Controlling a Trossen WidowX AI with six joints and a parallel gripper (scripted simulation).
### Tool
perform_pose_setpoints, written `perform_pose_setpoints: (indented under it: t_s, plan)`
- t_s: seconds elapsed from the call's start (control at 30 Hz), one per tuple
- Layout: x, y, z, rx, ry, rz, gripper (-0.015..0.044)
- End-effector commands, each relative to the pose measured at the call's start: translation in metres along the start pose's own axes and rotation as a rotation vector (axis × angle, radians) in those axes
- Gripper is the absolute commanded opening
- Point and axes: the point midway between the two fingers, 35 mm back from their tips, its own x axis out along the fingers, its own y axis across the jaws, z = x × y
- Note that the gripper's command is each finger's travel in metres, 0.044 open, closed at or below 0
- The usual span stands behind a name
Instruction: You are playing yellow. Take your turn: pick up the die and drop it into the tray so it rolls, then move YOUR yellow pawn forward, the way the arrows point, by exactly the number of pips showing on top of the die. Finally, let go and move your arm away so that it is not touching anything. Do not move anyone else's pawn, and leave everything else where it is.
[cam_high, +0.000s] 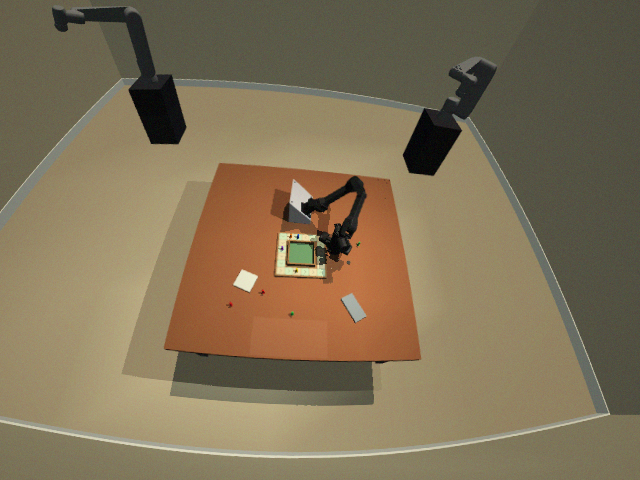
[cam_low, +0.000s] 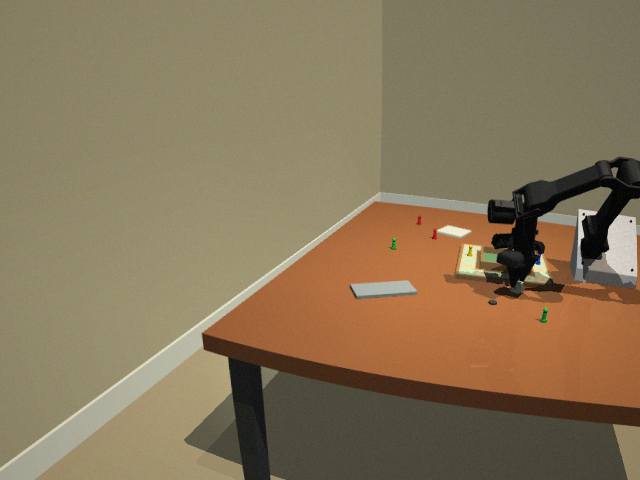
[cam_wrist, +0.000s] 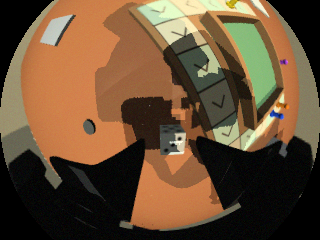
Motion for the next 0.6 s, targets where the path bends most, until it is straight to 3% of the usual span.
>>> perform_pose_setpoints:
  t_s: [0.0, 0.13, 0.33, 0.57]
  plan:
    - [0.0075, -0.0009, -0.0006, 0.004, 0.001, -0.005, 0.0275]
    - [0.0114, -0.0008, -0.0009, 0.004, 0.001, -0.004, 0.0275]
    - [0.0114, -0.0008, -0.0009, 0.004, 0.001, -0.004, 0.0118]
    - [0.0114, -0.0008, -0.0009, 0.004, 0.001, -0.004, 0.0071]
